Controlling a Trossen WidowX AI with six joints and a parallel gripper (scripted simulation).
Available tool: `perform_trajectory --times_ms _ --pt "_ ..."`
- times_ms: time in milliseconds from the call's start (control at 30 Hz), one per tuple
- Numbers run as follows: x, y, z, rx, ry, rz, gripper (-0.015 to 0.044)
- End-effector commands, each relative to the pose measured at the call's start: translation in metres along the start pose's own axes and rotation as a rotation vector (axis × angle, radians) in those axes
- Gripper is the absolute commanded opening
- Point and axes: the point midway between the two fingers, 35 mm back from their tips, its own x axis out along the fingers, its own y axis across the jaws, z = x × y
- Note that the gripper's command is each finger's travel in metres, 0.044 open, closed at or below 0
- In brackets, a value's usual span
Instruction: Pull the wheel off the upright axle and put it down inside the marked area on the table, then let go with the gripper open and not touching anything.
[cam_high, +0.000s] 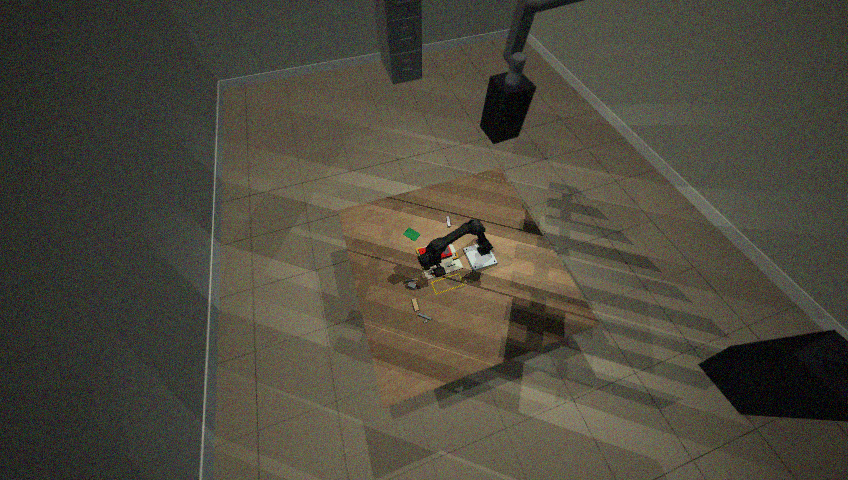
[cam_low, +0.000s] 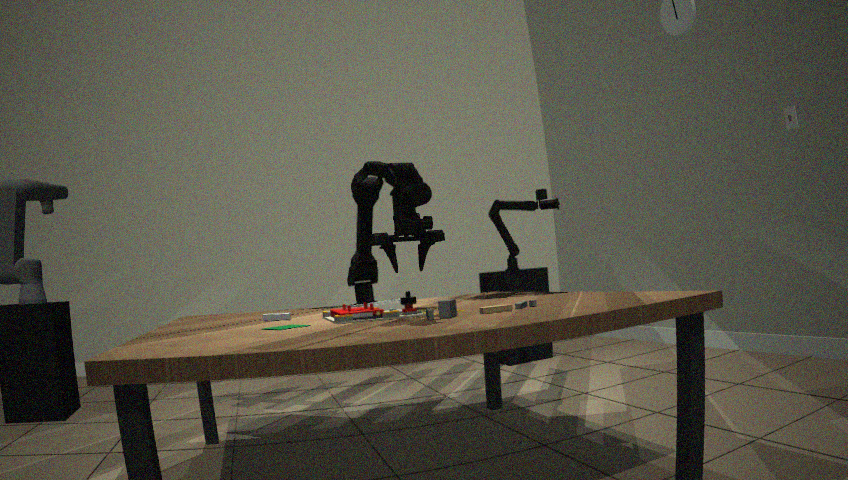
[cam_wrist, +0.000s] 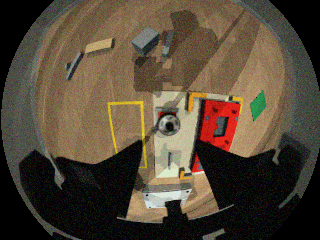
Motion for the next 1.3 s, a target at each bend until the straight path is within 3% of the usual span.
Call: perform_trajectory --times_ms 0,200,600,800,933,1200,1267 --pt "0.0 -0.007 0.001 -0.007 0.007 0.004 0.03" --pt "0.01 -0.007 0.002 -0.007 0.007 0.004 0.03" --pt "0.072 -0.007 -0.001 -0.007 0.007 0.004 0.03" --pt "0.075 -0.007 -0.002 -0.007 0.007 0.004 0.03" --pt "0.071 -0.008 -0.001 -0.004 0.01 0.0 0.0195" --pt "0.071 -0.008 -0.001 -0.004 0.01 0.0 0.0142" --pt "0.071 -0.008 -0.001 -0.004 0.01 0.0 0.0089"
